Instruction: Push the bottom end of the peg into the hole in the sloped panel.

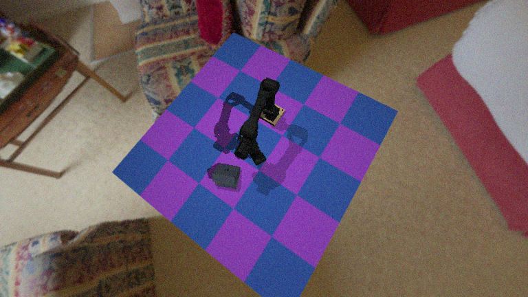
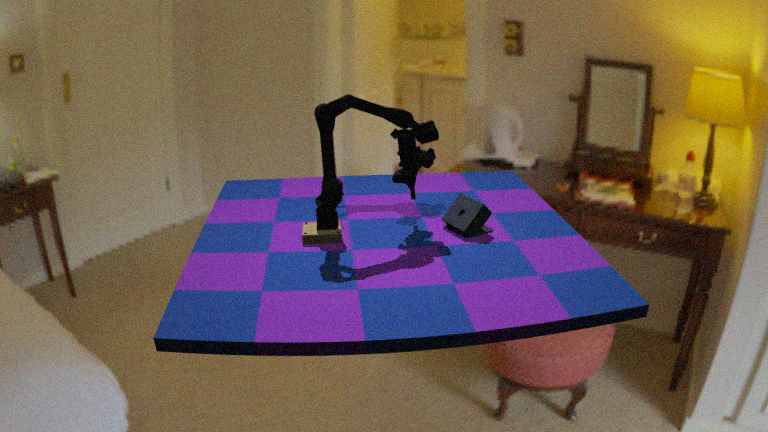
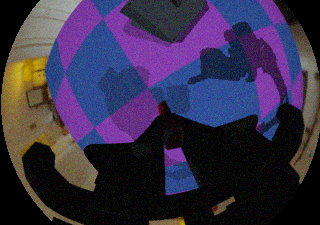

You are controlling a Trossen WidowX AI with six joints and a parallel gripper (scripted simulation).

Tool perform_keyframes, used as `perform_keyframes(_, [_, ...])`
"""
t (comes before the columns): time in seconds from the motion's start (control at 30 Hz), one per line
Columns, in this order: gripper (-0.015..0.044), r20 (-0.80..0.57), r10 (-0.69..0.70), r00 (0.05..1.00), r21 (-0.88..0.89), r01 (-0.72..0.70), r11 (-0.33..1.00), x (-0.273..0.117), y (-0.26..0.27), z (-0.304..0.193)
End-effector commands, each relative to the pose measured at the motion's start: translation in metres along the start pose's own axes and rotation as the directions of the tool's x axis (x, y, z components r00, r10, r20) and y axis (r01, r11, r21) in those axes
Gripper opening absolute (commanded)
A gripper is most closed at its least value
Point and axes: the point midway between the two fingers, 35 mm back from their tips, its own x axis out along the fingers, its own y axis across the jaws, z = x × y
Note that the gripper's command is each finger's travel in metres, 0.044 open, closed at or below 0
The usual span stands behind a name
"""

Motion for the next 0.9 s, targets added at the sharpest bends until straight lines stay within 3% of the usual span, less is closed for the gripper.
perform_keyframes(0.0, [0.0, 0.006, 0.019, 1.0, 0.063, -0.019, 0.998, 0.0, -0.001, 0.003])
perform_keyframes(0.87, [0.0, 0.049, 0.091, 0.995, 0.38, -0.103, 0.919, -0.003, -0.011, 0.022])
